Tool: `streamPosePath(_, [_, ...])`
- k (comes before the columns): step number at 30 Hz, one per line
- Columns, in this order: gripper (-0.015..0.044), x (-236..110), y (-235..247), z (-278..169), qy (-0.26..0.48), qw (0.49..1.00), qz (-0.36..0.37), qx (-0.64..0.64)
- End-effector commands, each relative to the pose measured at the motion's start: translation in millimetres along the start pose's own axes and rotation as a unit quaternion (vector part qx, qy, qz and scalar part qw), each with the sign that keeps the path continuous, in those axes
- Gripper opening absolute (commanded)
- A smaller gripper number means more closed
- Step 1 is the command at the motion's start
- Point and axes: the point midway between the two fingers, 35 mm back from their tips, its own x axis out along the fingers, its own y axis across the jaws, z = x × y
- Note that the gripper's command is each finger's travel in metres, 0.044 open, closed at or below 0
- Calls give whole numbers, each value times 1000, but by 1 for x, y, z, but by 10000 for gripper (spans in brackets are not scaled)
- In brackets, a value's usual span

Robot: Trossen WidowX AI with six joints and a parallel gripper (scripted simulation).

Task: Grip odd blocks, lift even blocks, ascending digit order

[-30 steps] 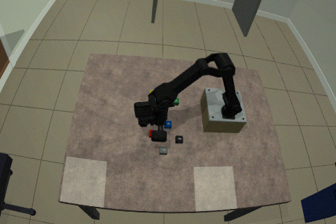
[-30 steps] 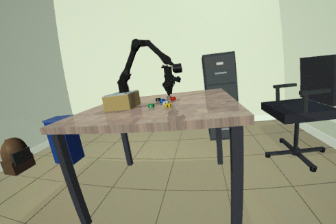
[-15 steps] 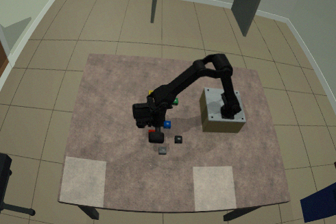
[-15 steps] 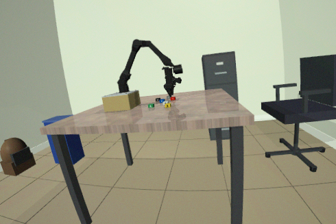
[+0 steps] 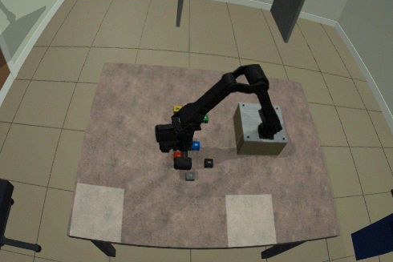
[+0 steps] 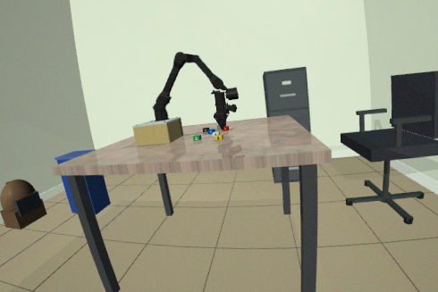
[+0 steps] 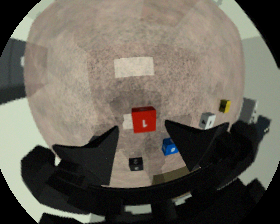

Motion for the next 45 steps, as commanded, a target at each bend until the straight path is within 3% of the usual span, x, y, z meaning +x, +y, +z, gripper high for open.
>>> streamPosePath(1, [242,1,0,-1,0,1000,-1,2])
streamPosePath(6, [120,1,0,-1,0,1000,-1,2])
streamPosePath(23, [120,1,0,-1,0,1000,-1,2])
streamPosePath(34, [400,1,0,-1,0,1000,-1,2])
streamPosePath(37, [400,-2,0,0,0,1000,-1,2])
streamPosePath(40, [400,-32,0,0,0,1000,-1,2])
streamPosePath(44, [400,-35,0,0,0,1000,-1,2])
streamPosePath(45, [374,-38,0,0,0,1000,-1,2])
